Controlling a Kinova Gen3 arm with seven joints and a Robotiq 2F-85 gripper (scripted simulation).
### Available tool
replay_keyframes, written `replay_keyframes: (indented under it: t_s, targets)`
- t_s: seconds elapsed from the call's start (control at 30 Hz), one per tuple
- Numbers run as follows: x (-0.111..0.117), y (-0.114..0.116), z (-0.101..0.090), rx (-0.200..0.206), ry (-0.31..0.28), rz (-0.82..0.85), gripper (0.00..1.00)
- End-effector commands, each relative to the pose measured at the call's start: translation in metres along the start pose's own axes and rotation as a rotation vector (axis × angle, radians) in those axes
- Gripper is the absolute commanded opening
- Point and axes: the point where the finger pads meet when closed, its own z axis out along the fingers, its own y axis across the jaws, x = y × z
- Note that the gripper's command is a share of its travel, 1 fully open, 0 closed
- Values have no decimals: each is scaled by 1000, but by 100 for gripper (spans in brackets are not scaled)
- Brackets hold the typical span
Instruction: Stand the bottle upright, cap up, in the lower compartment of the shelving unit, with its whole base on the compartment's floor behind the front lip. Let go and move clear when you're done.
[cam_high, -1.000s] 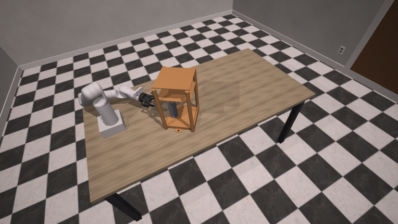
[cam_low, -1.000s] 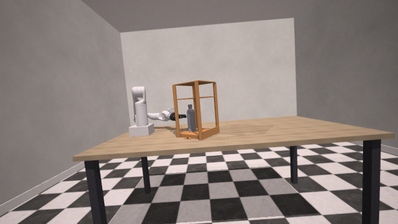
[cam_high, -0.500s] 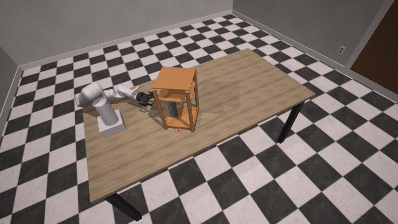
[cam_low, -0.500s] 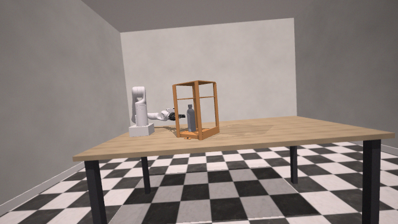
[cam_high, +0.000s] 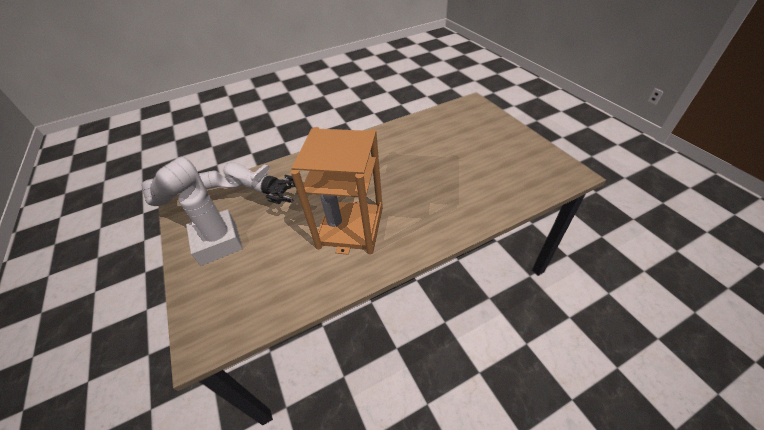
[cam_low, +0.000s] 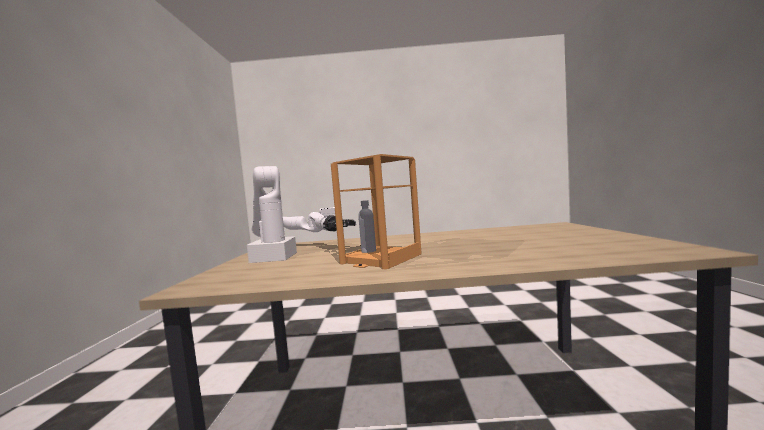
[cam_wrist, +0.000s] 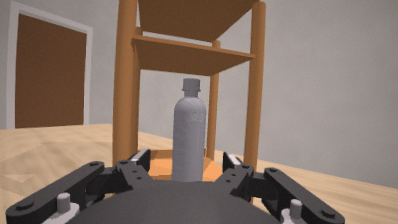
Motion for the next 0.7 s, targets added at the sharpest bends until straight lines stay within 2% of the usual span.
replay_keyframes:
  t_s: [0.0, 0.3, 0.67]
  targets:
    - [2, 0, 0, -1, 0, 1, 82]
    - [12, 0, 0, -1, 0, 1, 82]
    - [42, 0, 0, -1, 0, 1, 82]
